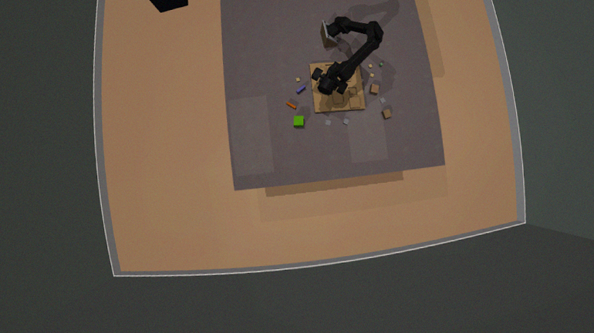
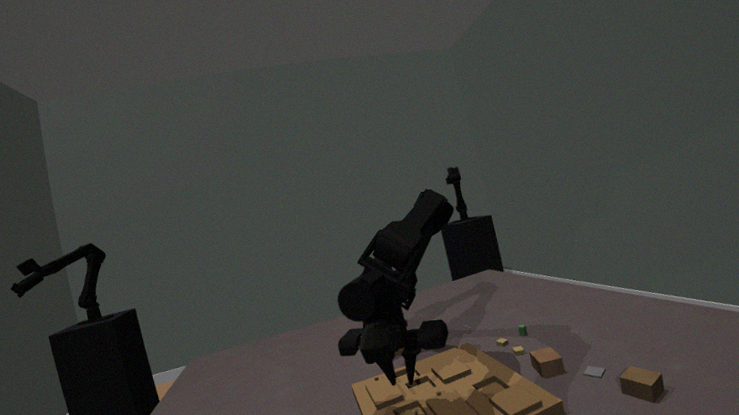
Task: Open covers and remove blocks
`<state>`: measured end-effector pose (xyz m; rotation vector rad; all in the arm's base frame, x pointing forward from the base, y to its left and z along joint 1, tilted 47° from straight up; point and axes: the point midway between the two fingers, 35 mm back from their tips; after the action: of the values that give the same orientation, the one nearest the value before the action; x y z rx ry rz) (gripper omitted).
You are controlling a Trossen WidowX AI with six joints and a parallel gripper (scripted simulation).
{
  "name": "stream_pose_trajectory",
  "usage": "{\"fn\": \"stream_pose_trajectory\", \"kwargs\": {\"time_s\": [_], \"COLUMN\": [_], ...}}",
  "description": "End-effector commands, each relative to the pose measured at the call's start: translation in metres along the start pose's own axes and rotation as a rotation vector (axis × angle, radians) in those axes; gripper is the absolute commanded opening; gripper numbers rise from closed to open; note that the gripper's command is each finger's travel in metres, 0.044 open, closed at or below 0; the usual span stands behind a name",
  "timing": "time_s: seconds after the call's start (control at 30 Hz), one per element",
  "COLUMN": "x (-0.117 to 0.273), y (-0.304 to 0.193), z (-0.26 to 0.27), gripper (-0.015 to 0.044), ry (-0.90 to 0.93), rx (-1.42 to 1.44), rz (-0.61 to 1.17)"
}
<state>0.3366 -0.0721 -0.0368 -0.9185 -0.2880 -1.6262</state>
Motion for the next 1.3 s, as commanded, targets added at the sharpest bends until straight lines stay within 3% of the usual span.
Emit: {"fn": "stream_pose_trajectory", "kwargs": {"time_s": [0.0,0.5,1.27], "x": [0.006,-0.028,-0.029], "y": [0.0,-0.001,-0.001], "z": [0.001,0.001,0.001], "gripper": [0.0144,0.0144,0.0144], "ry": [-0.005,-0.004,-0.003], "rx": [0.005,0.005,0.005], "rz": [0.003,0.004,0.004]}}
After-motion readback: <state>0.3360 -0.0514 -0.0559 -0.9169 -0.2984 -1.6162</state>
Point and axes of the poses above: the point midway between the two fingers, 35 mm back from their tips, its own x axis back along the fingers, its own z axis across the jaws, y = z × x, and after that the axes turned 13 degrees about x, right-handed
